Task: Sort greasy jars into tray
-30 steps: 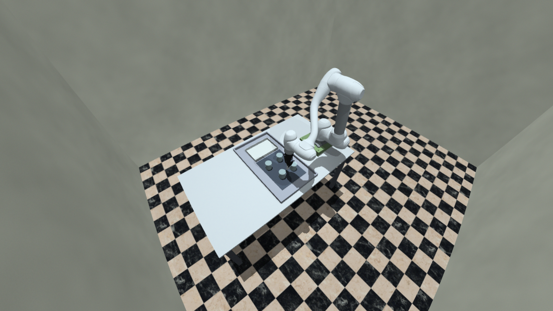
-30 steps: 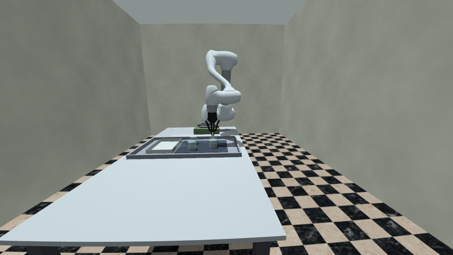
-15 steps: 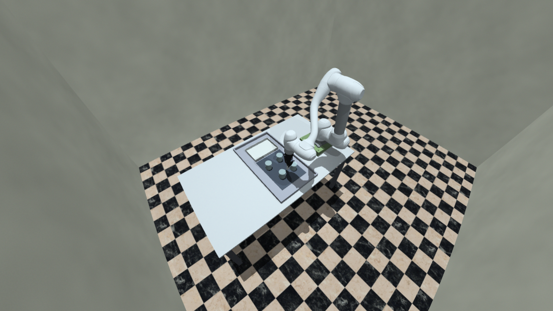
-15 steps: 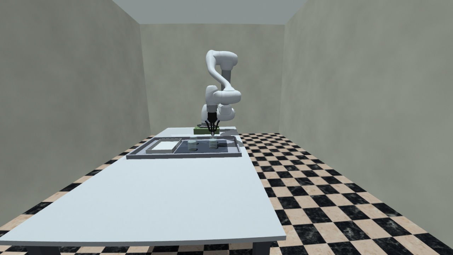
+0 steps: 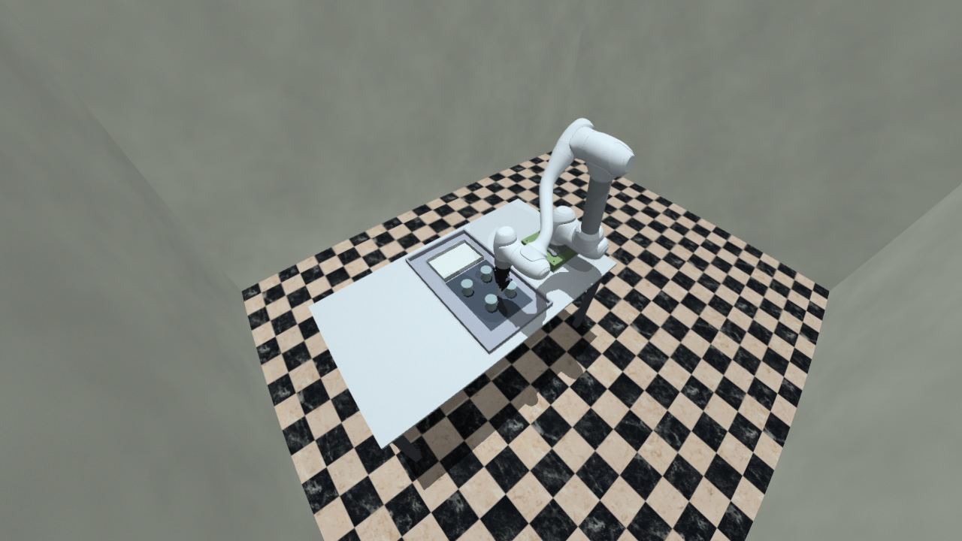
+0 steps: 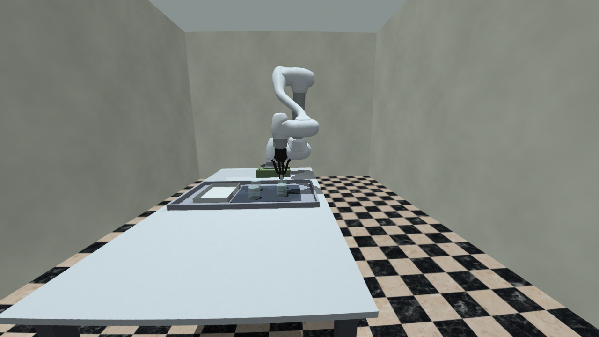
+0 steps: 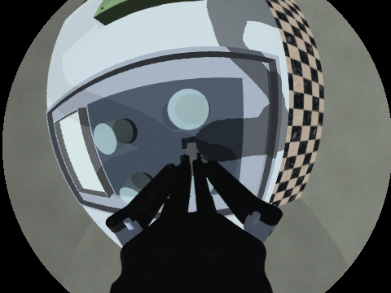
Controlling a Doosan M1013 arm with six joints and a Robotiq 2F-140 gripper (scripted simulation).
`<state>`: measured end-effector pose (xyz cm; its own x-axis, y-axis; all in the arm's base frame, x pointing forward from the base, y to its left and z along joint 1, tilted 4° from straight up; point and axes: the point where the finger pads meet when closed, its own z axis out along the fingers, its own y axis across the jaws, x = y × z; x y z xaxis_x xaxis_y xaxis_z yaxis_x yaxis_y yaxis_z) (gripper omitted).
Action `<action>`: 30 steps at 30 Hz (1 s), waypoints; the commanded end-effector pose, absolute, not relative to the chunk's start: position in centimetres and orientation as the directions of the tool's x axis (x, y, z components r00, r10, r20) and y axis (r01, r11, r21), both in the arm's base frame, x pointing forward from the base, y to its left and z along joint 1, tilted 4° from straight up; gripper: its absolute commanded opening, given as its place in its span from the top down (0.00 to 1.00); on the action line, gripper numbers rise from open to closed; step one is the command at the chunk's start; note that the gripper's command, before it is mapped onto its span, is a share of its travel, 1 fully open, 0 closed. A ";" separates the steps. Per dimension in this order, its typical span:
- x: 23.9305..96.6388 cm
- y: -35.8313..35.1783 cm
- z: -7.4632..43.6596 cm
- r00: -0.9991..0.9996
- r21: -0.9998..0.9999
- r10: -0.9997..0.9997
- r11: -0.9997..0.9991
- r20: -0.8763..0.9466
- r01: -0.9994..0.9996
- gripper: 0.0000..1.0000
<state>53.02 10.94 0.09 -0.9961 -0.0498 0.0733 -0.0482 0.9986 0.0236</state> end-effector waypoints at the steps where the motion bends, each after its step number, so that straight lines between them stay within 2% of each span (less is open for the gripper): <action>1: 53.0 10.9 0.1 -0.996 0.024 -0.050 0.999 0.073 -0.048 1.00; 7: 53.0 10.9 0.1 -0.996 0.024 -0.050 0.999 0.073 -0.048 1.00; 8: 53.0 10.9 0.1 -0.996 0.024 -0.050 0.999 0.073 -0.048 0.00; 30: 53.0 10.9 0.1 -0.996 0.024 -0.050 0.999 0.073 -0.048 0.00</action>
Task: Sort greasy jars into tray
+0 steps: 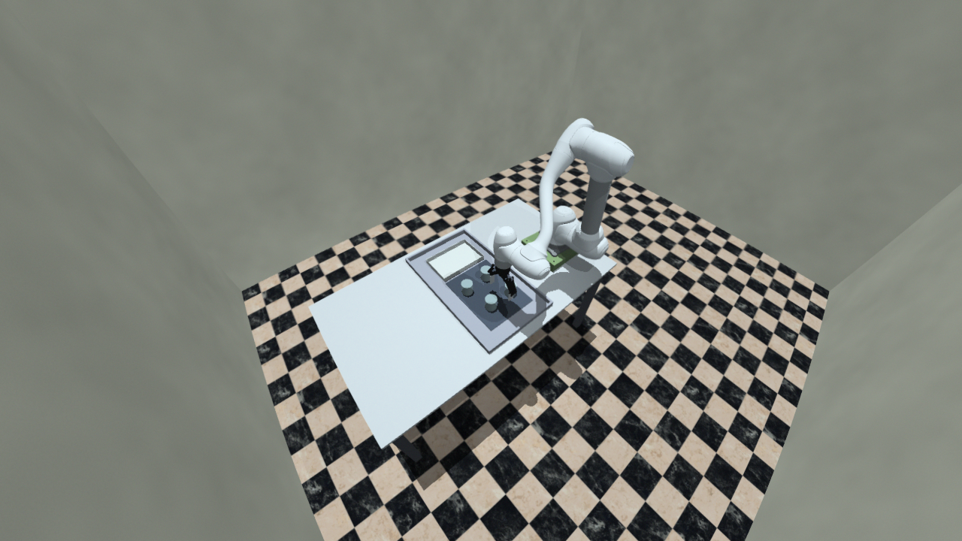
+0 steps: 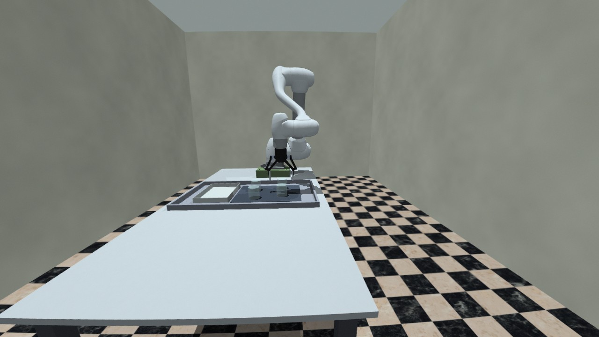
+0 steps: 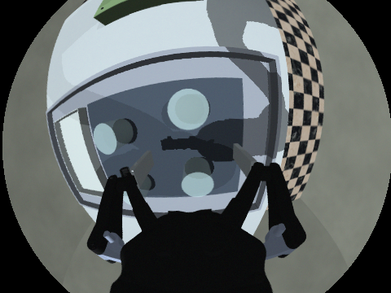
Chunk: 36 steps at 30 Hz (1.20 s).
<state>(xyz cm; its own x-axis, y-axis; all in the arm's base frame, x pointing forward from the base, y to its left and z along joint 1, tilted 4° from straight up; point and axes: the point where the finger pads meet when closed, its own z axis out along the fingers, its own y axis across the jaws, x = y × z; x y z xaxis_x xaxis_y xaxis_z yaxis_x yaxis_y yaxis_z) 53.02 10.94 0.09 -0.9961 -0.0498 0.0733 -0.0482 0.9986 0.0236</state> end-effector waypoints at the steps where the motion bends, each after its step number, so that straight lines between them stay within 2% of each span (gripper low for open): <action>1: 53.0 10.9 0.1 -0.996 0.024 -0.050 0.999 0.073 -0.048 0.00; 3: 53.0 10.9 0.1 -0.996 0.024 -0.050 0.999 0.073 -0.048 0.00; 15: 53.6 10.8 7.7 -0.996 0.024 -0.050 0.999 0.073 -0.048 0.00; 36: 62.2 -0.9 6.8 -0.996 0.024 -0.050 0.999 0.073 -0.048 0.00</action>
<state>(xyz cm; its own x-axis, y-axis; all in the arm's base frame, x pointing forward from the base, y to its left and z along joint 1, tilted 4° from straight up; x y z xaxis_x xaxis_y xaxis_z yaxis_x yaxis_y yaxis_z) 60.68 1.01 6.99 -0.9961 -0.0492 0.0729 -0.0477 0.9986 0.0227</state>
